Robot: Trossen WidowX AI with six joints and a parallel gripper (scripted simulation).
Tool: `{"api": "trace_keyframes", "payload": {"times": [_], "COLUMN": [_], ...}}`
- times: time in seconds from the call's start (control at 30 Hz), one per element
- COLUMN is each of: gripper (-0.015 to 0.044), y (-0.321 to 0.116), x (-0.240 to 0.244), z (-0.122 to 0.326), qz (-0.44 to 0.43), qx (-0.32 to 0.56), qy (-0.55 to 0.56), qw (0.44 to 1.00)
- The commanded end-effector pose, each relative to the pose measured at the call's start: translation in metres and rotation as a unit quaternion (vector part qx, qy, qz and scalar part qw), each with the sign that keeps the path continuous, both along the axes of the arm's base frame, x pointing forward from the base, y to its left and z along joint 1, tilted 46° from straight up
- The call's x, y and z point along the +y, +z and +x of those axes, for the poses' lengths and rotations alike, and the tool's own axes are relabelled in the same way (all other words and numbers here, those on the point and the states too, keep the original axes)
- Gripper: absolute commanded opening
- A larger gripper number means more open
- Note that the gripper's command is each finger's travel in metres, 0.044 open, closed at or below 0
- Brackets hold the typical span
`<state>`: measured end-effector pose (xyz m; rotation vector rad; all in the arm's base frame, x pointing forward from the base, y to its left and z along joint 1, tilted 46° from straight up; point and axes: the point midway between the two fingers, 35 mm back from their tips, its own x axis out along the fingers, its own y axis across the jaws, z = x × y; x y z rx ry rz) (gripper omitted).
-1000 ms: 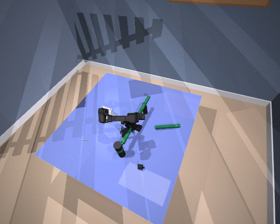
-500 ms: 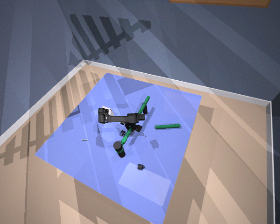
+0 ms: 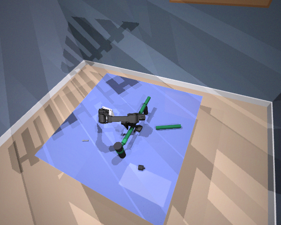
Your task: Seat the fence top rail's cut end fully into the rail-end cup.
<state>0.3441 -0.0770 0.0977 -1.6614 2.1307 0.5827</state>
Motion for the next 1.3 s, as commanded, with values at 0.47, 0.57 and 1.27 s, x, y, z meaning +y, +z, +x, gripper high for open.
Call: {"api": "trace_keyframes", "payload": {"times": [0.47,0.57,1.27], "gripper": [0.0440,0.0440,0.0440], "y": [0.019,0.022,0.022], "x": [0.074,0.079,0.079], "z": [0.005,0.005,0.005], "qz": [0.036,0.040,0.040], "qx": [-0.048,-0.052,-0.052], "qy": [0.071,0.077,0.077], "qw": [0.996,0.995,0.995]}}
